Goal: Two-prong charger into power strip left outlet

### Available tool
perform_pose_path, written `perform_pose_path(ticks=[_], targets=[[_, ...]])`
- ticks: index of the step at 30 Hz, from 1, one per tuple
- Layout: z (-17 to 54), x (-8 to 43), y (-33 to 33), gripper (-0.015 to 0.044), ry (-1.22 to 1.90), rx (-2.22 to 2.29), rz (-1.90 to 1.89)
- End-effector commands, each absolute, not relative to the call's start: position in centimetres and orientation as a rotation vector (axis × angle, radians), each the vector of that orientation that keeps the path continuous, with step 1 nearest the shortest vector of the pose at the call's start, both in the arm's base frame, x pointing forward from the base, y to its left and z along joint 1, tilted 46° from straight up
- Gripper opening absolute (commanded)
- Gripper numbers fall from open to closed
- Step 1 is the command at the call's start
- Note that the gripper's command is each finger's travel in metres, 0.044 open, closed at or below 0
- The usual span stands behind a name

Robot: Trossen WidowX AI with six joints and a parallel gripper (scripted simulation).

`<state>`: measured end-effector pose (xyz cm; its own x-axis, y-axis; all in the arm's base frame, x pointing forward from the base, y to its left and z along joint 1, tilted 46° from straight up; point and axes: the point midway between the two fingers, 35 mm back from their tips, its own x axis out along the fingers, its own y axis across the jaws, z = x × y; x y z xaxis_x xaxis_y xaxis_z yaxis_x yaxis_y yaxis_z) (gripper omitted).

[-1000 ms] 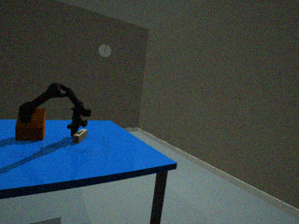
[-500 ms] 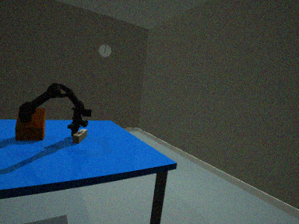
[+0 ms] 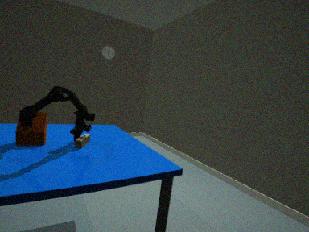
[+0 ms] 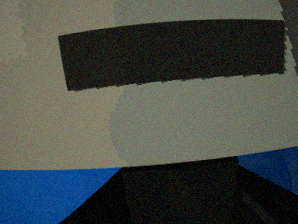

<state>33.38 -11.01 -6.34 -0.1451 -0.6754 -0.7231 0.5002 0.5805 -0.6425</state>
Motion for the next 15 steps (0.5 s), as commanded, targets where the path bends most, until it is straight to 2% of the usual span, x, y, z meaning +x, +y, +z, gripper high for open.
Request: perform_pose_path(ticks=[1,15], targets=[[-6.21,33.65,-11.13,0.0,1.373,-0.169,-1.028],[-6.03,34.11,-11.33,0.0,1.372,-0.169,-1.028]])
